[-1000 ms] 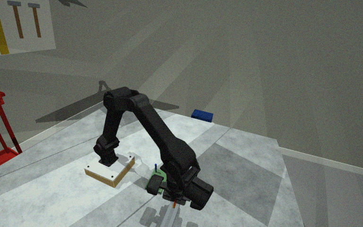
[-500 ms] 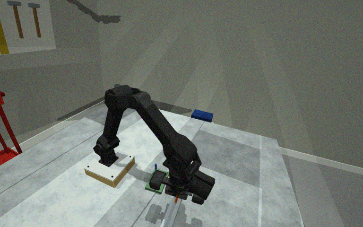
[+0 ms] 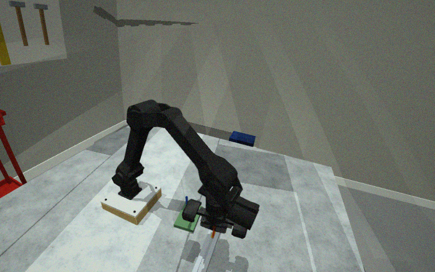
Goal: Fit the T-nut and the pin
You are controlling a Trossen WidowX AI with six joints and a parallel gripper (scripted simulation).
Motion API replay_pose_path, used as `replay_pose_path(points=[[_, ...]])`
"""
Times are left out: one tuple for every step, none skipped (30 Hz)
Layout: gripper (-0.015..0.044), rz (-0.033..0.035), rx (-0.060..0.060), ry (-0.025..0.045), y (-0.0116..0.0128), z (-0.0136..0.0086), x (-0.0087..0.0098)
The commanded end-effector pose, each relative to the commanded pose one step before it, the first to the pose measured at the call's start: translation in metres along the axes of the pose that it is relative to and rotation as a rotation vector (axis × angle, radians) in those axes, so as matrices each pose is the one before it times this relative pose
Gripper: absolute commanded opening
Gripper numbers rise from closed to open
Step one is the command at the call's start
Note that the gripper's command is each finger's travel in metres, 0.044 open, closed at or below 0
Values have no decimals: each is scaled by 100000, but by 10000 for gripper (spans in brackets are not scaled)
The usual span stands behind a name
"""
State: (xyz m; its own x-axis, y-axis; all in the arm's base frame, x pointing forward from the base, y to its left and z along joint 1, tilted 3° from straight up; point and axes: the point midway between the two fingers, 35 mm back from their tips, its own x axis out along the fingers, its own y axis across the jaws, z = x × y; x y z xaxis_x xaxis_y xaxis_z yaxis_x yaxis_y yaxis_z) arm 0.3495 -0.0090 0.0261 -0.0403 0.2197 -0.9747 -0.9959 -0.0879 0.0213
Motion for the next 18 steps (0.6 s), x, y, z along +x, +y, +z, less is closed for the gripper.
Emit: replay_pose_path(points=[[-150, -21, 425, -627, 160, 735, 142], [-150, 0, -1, -15, -1, 165, 40], [-150, 0, -1, -12, 0, 130, 32], [-150, 0, -1, -11, -1, 124, 30], [-150, 0, -1, -15, -1, 167, 40], [-150, 0, -1, -12, 0, 131, 32], [-150, 0, -1, -11, -1, 124, 30], [-150, 0, -1, -15, -1, 166, 40], [-150, 0, -1, -12, 0, 130, 32], [-150, 0, -1, -11, -1, 124, 30], [-150, 0, -1, -15, -1, 167, 40], [-150, 0, -1, -13, 0, 131, 32], [-150, 0, -1, -11, -1, 126, 30], [-150, 0, -1, -16, -1, 169, 41], [-150, 0, -1, -13, 0, 133, 32], [-150, 0, -1, -11, -1, 126, 30], [-150, 0, -1, -16, -1, 168, 41], [-150, 0, -1, -13, 0, 132, 32]])
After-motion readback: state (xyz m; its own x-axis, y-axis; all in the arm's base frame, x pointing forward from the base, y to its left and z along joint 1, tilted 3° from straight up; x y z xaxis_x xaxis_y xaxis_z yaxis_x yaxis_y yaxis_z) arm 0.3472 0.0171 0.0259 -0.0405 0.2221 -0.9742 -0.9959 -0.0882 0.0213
